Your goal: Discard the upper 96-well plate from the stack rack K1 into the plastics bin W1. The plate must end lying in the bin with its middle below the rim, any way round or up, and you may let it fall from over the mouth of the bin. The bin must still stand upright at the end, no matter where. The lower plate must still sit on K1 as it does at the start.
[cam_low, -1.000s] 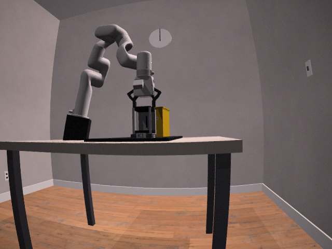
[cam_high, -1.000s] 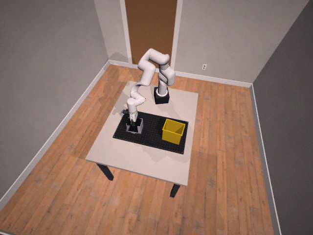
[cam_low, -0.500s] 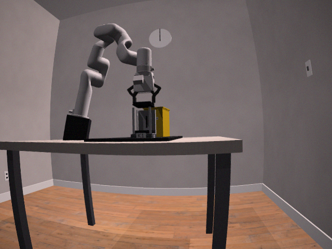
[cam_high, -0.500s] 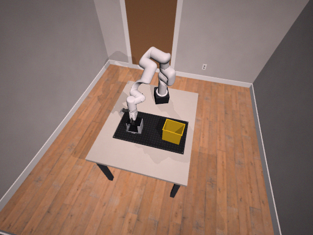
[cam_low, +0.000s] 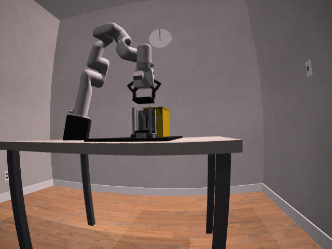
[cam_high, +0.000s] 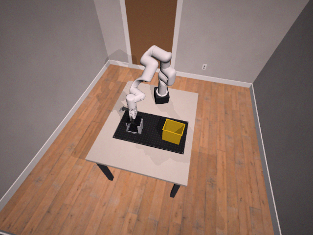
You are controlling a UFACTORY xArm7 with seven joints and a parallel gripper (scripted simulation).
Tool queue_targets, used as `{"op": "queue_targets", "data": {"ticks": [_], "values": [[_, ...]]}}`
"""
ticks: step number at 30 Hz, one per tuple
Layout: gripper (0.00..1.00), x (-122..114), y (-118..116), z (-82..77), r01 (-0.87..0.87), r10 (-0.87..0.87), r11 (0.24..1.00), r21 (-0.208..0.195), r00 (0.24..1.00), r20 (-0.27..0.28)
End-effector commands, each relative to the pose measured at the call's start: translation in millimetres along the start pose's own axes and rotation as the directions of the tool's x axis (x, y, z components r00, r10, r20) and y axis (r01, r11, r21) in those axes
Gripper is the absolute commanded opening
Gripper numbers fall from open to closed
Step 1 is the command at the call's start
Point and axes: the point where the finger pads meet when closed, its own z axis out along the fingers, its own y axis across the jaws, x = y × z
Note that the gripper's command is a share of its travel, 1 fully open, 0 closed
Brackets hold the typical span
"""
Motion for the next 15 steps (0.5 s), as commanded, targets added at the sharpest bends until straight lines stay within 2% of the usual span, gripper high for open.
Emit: {"op": "queue_targets", "data": {"ticks": [1,15], "values": [[0.0,1.0,-1.7,-8.0,0.0,0.0,1.0,0.005,1.0,-0.003],[0.0,1.0,-1.6,-28.1,0.0,0.0,1.0,0.005,1.0,-0.003]]}}
